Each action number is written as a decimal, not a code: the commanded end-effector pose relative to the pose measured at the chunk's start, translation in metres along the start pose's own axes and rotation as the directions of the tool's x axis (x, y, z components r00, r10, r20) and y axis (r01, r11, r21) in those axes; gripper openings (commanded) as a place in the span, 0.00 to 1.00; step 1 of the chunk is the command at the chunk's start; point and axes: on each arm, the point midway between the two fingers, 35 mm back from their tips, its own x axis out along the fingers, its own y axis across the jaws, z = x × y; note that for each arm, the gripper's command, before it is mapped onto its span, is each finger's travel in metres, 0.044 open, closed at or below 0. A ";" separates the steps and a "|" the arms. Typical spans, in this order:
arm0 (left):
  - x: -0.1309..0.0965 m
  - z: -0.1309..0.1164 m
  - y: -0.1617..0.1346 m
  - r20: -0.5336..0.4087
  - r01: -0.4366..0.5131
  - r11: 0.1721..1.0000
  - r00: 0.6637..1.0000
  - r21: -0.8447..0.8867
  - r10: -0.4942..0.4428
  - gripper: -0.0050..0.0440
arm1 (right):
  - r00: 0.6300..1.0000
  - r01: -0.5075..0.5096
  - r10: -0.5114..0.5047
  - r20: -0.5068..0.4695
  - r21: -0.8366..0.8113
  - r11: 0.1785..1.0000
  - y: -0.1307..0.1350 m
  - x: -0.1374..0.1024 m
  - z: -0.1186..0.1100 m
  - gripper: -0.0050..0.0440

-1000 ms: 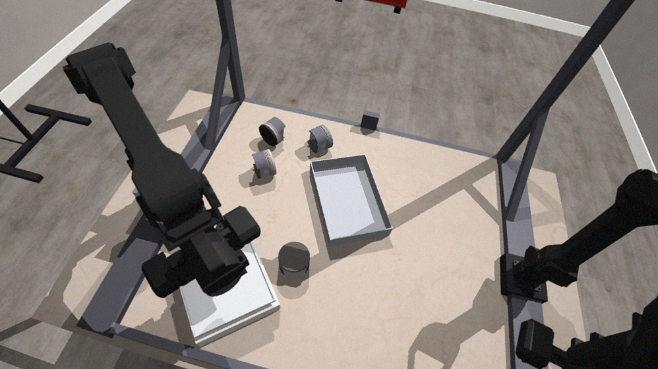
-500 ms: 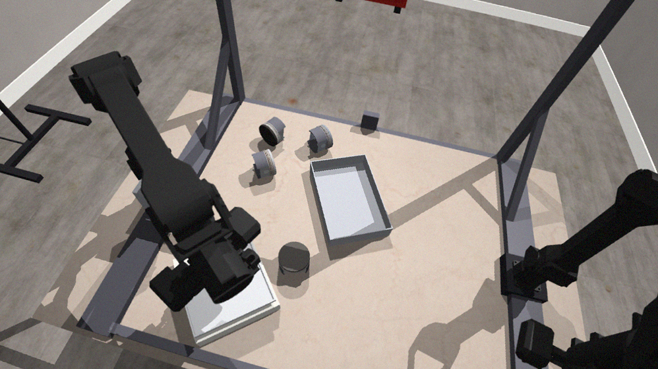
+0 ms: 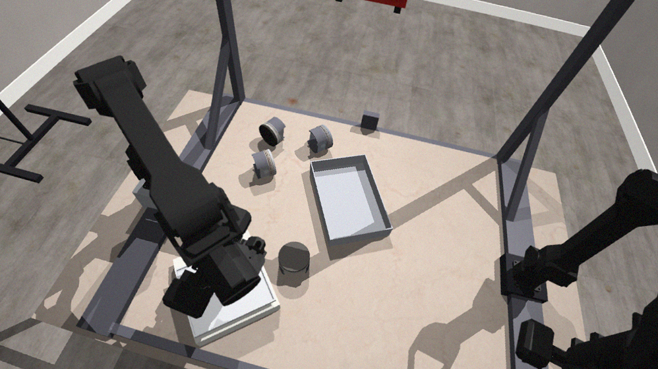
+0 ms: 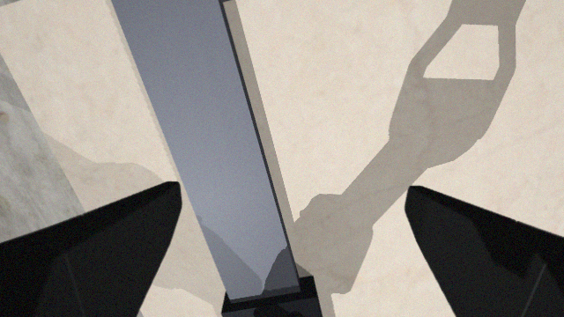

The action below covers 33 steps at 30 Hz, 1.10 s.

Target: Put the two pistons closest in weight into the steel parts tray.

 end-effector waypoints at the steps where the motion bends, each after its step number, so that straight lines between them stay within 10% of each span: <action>1: -0.005 0.004 0.000 0.018 0.001 1.000 1.000 0.002 -0.001 0.92 | 1.000 0.026 -0.025 0.015 -0.115 0.993 -0.001 -0.011 0.005 0.43; 33: -0.005 0.004 0.000 0.018 0.001 1.000 1.000 0.002 -0.001 0.92 | 0.992 0.020 -0.108 -0.068 -0.752 0.659 0.000 -0.015 0.003 0.43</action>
